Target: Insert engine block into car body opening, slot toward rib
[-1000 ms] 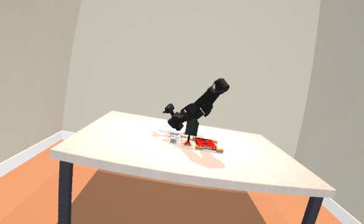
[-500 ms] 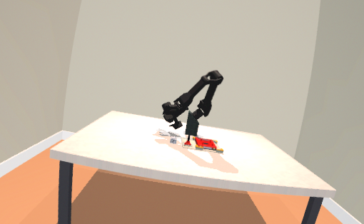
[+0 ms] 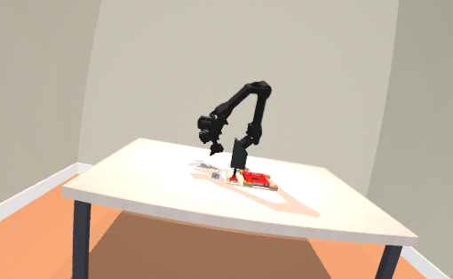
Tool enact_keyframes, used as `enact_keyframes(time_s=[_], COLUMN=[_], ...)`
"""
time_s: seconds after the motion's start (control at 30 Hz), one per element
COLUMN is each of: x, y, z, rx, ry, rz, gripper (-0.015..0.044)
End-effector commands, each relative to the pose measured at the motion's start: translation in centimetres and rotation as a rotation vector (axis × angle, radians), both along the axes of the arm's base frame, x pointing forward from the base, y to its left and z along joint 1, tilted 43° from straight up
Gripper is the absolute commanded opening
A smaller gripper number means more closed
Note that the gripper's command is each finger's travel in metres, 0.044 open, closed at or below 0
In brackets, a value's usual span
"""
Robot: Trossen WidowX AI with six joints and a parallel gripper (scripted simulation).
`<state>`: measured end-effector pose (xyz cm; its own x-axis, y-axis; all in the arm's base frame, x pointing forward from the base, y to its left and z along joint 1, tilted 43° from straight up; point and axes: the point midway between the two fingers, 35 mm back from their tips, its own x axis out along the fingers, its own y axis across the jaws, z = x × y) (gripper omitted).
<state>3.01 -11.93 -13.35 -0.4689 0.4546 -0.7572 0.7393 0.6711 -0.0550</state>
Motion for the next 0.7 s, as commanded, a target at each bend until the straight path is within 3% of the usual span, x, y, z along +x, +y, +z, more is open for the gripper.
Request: enact_keyframes(time_s=[0.0,0.67], x=[0.0,-1.5], y=[-0.7,-4.3], z=[0.3,2.5], rx=[0.007,0.051], ry=[-0.02,-0.101], rz=[-0.143,-0.776], gripper=[0.044,0.044])
